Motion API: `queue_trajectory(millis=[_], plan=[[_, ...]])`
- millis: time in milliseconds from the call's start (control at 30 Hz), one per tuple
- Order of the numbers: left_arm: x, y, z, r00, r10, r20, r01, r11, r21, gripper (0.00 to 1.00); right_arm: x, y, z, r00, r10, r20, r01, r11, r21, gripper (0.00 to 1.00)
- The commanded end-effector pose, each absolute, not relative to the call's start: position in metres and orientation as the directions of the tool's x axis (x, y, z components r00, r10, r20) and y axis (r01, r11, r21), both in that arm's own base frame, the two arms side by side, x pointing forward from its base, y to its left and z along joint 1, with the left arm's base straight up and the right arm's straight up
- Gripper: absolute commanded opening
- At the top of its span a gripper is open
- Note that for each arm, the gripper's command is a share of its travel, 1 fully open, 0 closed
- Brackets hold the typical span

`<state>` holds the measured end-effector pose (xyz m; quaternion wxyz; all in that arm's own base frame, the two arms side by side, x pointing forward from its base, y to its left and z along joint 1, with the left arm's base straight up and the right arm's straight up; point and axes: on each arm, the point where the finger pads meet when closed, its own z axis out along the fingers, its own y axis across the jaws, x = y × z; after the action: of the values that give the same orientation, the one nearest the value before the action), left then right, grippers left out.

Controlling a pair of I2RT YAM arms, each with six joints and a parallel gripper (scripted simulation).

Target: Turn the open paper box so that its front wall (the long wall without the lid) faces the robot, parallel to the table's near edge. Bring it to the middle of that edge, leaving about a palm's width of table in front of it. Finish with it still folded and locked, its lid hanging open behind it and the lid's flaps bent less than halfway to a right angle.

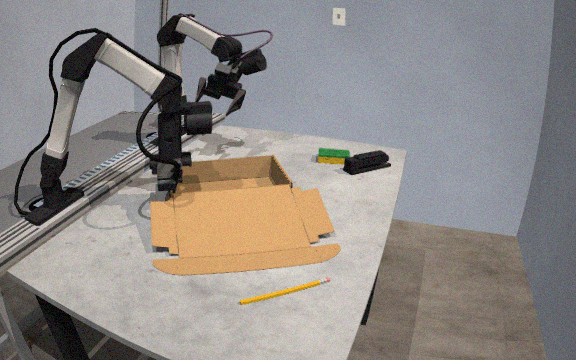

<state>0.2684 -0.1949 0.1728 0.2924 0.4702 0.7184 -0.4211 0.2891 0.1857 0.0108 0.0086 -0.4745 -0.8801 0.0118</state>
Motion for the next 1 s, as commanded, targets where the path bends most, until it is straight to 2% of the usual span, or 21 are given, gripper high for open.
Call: queue_trajectory(millis=[0,967], plan=[[0.2793,-0.2009,0.1827,-0.35,0.423,-0.836,0.935,0.205,-0.288,1.0,0.2976,0.1832,0.02,-0.592,0.806,-0.011,0.806,0.592,0.023,0.0],[0.2852,-0.2107,0.1807,-0.36,0.422,-0.832,0.932,0.206,-0.299,1.0,0.3002,0.1741,0.0199,-0.751,0.66,-0.014,0.66,0.751,0.021,0.0]])
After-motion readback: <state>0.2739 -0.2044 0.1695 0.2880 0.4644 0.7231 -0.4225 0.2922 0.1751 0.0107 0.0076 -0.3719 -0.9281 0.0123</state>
